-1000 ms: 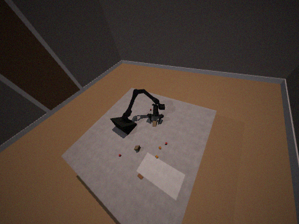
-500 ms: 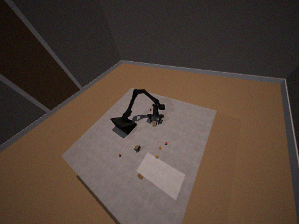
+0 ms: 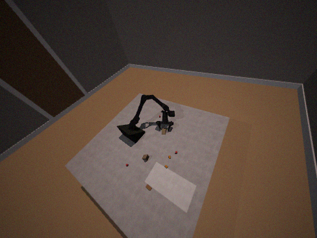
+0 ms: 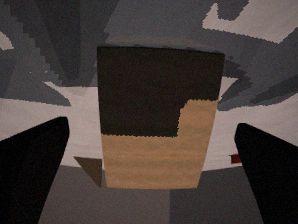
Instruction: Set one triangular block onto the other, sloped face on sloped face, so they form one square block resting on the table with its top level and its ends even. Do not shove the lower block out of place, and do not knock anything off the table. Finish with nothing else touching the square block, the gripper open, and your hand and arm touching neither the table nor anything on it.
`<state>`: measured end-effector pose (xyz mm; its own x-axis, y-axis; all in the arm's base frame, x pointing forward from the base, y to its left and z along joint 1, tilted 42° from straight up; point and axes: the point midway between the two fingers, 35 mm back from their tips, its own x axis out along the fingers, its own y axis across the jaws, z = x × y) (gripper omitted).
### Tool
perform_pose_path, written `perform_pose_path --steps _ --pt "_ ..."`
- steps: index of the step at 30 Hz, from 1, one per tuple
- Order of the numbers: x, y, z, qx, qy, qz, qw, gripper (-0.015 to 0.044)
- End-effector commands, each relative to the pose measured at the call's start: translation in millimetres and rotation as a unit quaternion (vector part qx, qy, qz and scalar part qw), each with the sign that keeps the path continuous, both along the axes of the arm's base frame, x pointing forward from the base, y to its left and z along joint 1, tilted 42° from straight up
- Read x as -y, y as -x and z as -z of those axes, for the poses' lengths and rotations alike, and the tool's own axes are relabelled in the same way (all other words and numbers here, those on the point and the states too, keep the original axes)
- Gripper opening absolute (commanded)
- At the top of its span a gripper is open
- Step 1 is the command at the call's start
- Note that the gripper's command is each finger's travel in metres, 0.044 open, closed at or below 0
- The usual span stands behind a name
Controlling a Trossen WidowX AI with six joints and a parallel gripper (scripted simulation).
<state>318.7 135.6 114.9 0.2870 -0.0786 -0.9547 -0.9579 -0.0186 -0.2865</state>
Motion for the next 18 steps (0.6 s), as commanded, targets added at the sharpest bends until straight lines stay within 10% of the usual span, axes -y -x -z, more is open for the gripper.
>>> perform_pose_path --steps 1,14,18 --pt "-0.6 0.2 2.0 -0.003 0.000 -0.002 1.000 0.0440" --pt "-0.6 0.2 2.0 -0.003 0.000 -0.002 1.000 0.0440" --pt "0.0 0.0 0.0 0.000 0.000 0.000 1.000 0.0335"
